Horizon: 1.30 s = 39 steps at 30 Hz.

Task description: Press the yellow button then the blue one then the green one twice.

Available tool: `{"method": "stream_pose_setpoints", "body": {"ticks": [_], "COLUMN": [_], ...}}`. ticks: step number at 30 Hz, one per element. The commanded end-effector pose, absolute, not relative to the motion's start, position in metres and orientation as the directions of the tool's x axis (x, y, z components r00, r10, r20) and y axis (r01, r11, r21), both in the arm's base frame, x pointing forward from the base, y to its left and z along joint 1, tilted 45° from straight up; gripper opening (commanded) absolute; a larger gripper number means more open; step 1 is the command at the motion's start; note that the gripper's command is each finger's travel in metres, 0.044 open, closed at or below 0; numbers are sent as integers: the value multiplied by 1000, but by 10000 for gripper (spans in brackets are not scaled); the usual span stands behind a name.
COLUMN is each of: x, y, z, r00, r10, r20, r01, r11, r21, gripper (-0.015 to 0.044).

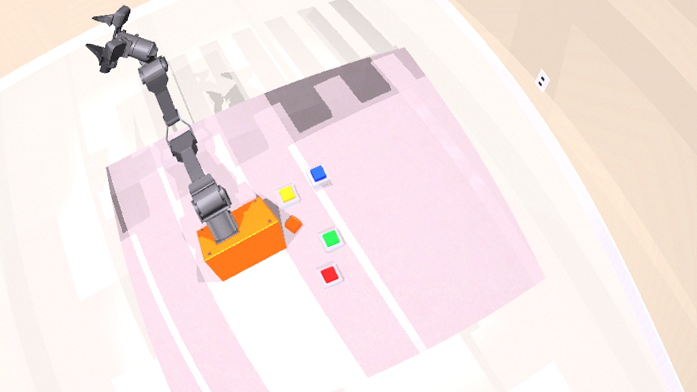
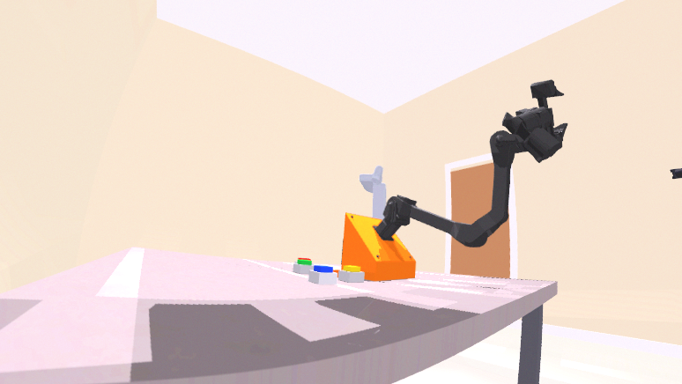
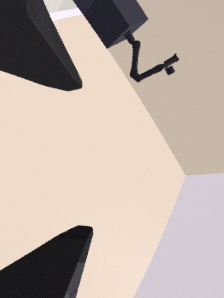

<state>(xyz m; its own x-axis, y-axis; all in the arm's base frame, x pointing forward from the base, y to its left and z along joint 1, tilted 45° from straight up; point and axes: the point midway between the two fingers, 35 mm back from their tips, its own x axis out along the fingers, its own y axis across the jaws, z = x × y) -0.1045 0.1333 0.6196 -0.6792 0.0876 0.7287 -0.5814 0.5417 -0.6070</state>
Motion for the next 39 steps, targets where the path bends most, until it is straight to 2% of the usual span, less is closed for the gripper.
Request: {"method": "stream_pose_setpoints", "body": {"ticks": [1, 4, 7, 10, 16, 22, 26, 30, 35, 39], "x": [-104, -96, -88, -71, -22, 40, 86, 133, 188, 225], "y": [126, 48, 10, -44, -145, -221, -256, -277, -281, -266], "z": [621, 633, 635, 631, 601, 548, 500, 446, 370, 307], "r00": [-673, -593, -542, -456, -229, 25, 200, 367, 545, 644], "r10": [69, -140, -246, -394, -669, -853, -914, -917, -831, -691], "r20": [736, 793, 804, 798, 707, 521, 352, 156, -112, -328], "r01": [-582, -585, -579, -554, -422, -182, 27, 250, 503, 650], "r11": [565, 752, 803, 827, 723, 509, 365, 259, 218, 268], "r21": [-585, -305, -145, 91, 547, 841, 931, 933, 836, 711], "gripper": [400, 400, 400, 400, 400, 400, 400, 400, 400, 400]}}
